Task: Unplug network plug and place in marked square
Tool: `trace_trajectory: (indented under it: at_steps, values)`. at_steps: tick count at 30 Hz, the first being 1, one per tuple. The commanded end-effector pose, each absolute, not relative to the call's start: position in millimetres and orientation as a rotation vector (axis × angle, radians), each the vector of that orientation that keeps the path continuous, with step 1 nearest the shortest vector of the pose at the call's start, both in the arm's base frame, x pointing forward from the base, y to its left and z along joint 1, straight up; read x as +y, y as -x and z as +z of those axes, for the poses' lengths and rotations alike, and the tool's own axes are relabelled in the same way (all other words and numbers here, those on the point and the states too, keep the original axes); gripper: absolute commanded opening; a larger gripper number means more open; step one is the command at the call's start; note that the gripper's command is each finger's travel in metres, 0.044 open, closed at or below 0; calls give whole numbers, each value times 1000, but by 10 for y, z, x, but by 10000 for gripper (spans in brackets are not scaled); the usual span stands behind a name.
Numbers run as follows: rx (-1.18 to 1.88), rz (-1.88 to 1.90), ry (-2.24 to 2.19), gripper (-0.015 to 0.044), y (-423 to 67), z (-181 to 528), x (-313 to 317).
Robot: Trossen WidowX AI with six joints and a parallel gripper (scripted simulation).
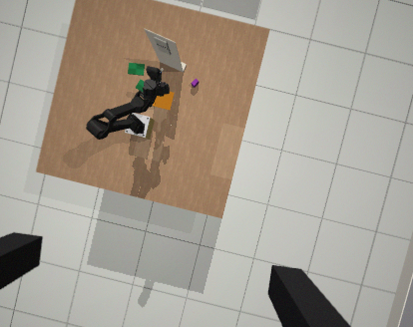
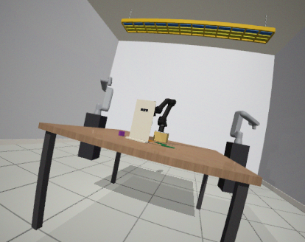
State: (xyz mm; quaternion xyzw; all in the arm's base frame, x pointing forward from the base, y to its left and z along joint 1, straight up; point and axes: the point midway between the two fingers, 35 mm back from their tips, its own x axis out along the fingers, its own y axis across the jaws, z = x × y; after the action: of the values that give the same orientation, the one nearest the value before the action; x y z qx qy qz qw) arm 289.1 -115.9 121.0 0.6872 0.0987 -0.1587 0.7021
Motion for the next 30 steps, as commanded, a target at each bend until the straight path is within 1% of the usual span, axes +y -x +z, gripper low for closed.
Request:
trace_trajectory:
  at_steps: [1, 21, 30]
  values:
    - [298, -437, -1510, 0, -2800, 997, -1183]
    - [733, -722, -1432, 0, -2130, 183, -1025]
    - [749, -729, -1430, 0, -2107, 142, -1018]
